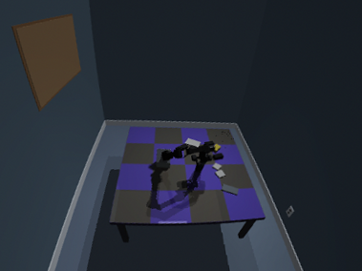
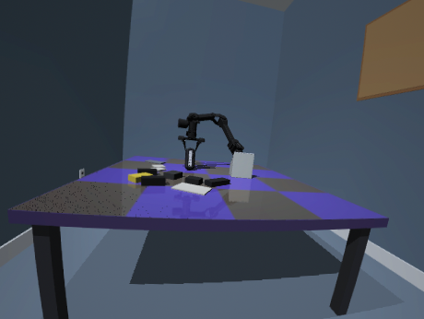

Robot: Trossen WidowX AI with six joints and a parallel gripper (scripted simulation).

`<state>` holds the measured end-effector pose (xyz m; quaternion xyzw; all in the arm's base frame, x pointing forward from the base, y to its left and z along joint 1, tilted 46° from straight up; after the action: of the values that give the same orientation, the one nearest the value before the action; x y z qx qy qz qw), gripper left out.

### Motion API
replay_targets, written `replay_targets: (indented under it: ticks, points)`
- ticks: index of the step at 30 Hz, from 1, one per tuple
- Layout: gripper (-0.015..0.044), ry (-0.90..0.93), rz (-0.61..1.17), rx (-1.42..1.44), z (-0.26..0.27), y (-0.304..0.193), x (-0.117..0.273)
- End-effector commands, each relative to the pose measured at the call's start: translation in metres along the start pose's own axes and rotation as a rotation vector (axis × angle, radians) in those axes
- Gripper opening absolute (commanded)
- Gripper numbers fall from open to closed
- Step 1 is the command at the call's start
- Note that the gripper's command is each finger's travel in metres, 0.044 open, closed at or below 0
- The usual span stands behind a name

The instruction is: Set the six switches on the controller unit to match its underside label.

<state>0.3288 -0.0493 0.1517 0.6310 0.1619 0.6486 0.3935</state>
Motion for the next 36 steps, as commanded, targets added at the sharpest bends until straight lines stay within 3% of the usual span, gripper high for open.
replay_targets:
  ticks: [1,36]
  points:
    - [0.0338,-0.013,0.008,-0.001,-0.002,-0.008,-0.003]
    - [0.0338,-0.013,0.010,-0.001,-0.013,-0.049,-0.002]
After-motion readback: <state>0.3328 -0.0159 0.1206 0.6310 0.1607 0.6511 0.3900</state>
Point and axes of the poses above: the point midway between the two fingers, 35 mm back from their tips, its own x axis back along the fingers, its own z axis across the jaws, y = z × x, the point moved 6 cm from there along x, back along the fingers, and after that the axes turned 14 degrees about -x, right-handed, at the moved point
